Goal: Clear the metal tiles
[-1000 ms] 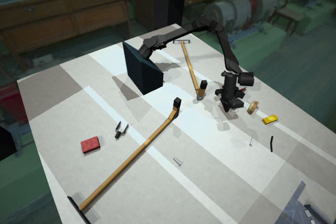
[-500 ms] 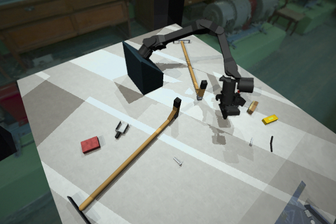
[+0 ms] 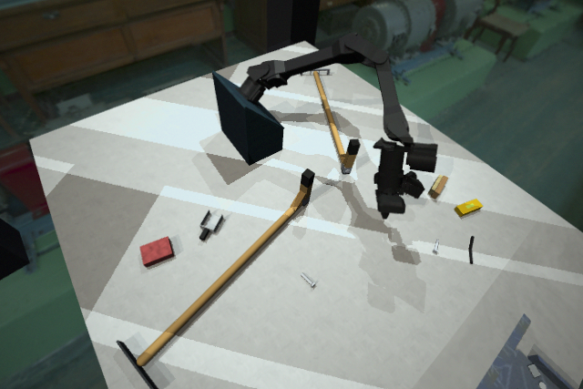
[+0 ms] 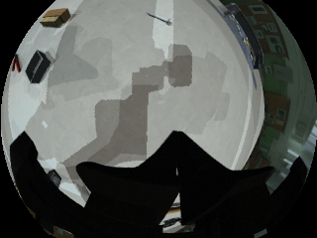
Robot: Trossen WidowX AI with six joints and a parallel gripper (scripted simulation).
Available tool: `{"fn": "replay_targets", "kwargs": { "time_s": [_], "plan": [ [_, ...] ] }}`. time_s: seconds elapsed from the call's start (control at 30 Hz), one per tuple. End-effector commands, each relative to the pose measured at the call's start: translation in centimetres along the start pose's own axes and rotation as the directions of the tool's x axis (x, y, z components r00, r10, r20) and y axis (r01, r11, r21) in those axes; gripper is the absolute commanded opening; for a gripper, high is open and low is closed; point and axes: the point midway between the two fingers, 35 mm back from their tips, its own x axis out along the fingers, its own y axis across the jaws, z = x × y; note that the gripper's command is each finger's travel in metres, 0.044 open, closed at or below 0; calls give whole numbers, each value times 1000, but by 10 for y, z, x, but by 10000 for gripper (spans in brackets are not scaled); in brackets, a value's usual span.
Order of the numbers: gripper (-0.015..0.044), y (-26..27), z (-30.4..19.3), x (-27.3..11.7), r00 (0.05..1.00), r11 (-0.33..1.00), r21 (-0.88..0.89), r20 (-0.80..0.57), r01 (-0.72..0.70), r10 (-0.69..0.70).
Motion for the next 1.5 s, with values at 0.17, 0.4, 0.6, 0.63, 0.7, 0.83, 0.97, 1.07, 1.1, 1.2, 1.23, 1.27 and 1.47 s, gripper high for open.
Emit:
{"fn": "replay_targets", "kwargs": {
  "time_s": [0.17, 0.4, 0.6, 0.63, 0.7, 0.83, 0.97, 1.07, 1.1, 1.2, 1.23, 1.27, 1.47],
  "plan": [
    [0, -38, -15, 2, 1000, 991, 133, 8, 6, -8],
    [0, -64, -28, 1, 1000, 974, 227, 12, 12, -15],
    [0, -86, -41, 0, 1000, 952, 306, 16, 15, -21],
    [0, -90, -43, 0, 1000, 947, 320, 17, 16, -22],
    [0, -97, -47, -1, 1000, 938, 345, 19, 16, -24],
    [0, -111, -56, -2, 999, 918, 396, 23, 17, -29],
    [0, -125, -66, -4, 999, 895, 446, 27, 18, -33],
    [0, -135, -73, -5, 999, 875, 483, 30, 17, -37],
    [0, -139, -76, -6, 999, 869, 495, 31, 17, -38],
    [0, -149, -83, -7, 999, 848, 530, 35, 16, -41],
    [0, -152, -86, -8, 998, 840, 542, 36, 16, -42],
    [0, -155, -88, -9, 998, 833, 554, 38, 15, -44],
    [0, -174, -105, -12, 998, 784, 620, 46, 11, -51]
  ]
}}
